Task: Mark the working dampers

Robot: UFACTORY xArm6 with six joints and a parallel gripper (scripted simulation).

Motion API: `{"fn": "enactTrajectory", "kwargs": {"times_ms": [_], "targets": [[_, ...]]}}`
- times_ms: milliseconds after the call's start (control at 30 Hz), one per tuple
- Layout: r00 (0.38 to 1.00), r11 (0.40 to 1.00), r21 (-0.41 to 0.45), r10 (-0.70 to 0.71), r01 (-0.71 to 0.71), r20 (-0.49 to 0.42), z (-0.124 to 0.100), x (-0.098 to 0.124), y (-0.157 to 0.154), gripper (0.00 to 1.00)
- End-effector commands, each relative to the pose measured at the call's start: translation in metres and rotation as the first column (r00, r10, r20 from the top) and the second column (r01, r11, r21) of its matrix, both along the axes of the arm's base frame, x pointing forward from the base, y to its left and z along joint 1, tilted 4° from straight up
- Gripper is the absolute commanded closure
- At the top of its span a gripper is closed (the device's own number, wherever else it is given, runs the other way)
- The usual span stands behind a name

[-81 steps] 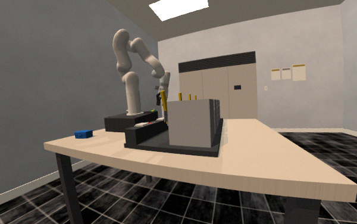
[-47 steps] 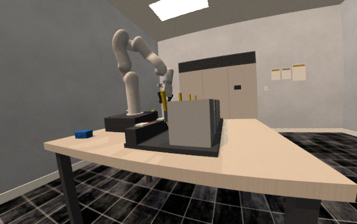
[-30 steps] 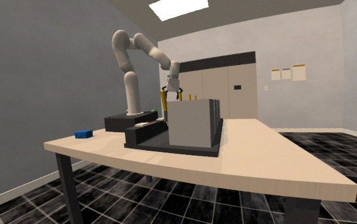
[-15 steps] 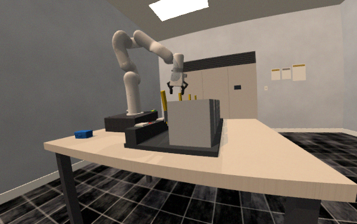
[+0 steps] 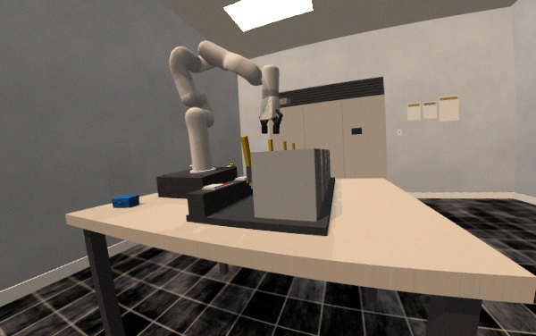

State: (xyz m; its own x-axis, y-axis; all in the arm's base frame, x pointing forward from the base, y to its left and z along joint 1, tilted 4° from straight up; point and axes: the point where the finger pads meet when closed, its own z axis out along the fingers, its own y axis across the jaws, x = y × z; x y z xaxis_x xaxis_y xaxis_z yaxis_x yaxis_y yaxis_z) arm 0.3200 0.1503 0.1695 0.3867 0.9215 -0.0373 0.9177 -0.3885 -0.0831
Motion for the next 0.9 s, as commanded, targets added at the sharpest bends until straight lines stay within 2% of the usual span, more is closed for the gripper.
{"fn": "enactTrajectory", "kwargs": {"times_ms": [0,100,133,233,333,600,667,700,767,833,867], "targets": [[0.986,0.986,-0.011,-0.166,0.166,0.016,0.012,0.017,-0.017,0.00],[0.978,0.978,-0.012,-0.206,0.206,0.019,0.015,0.021,-0.021,0.00],[0.948,0.948,-0.015,-0.316,0.317,0.029,0.023,0.031,-0.035,0.00],[0.919,0.919,-0.016,-0.394,0.394,0.036,0.028,0.037,-0.045,0.00],[0.861,0.862,-0.017,-0.506,0.507,0.046,0.037,0.047,-0.061,0.00],[0.650,0.651,-0.011,-0.756,0.759,0.072,0.059,0.067,-0.105,0.00],[0.650,0.651,-0.011,-0.756,0.759,0.072,0.059,0.067,-0.105,0.00],[0.560,0.562,-0.007,-0.824,0.827,0.079,0.067,0.073,-0.121,0.00],[0.520,0.521,-0.005,-0.850,0.853,0.082,0.070,0.075,-0.128,0.00],[0.450,0.452,-0.002,-0.889,0.892,0.087,0.076,0.078,-0.140,0.00],[0.449,0.451,-0.001,-0.889,0.893,0.087,0.076,0.078,-0.140,0.00]]}}
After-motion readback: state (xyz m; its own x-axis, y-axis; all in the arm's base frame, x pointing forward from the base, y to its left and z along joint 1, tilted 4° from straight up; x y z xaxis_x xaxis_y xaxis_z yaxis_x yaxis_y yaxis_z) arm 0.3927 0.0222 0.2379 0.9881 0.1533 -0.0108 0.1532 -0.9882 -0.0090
